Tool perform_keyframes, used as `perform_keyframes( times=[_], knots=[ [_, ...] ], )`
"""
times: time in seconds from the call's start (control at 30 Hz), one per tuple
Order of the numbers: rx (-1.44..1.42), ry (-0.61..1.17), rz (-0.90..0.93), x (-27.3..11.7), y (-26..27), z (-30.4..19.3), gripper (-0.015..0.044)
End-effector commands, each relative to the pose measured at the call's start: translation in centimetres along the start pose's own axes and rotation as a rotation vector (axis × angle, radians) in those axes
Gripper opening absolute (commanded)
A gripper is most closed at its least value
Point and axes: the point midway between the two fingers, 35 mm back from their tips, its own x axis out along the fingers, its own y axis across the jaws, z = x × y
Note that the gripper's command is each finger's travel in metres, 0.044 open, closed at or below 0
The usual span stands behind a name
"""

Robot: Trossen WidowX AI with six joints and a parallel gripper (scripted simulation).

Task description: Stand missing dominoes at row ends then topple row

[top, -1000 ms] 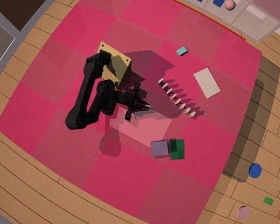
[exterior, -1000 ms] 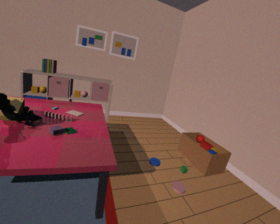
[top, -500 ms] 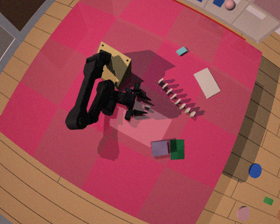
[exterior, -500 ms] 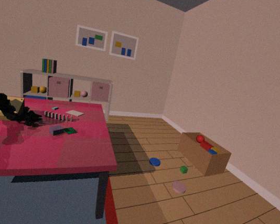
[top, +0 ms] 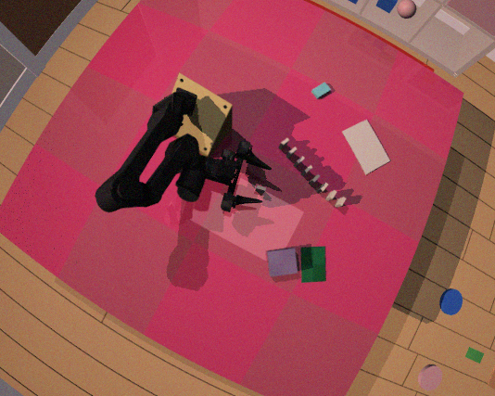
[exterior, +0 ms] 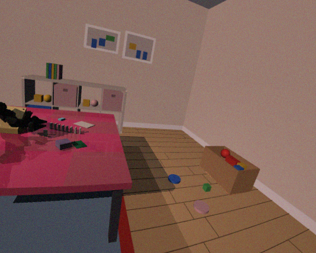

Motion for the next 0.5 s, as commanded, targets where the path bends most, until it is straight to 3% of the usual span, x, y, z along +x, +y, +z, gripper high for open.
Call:
perform_keyframes(
  times=[0.0, 0.27, 0.47],
  knots=[
    [0.011, 0.007, 0.074, 0.4, 2.0, 0.5, 0.044],
    [0.319, 0.097, 0.228, 6.0, 3.6, 2.0, 0.044],
    [0.631, 0.316, 0.306, 10.5, 5.3, 5.4, 0.044]
  ],
)
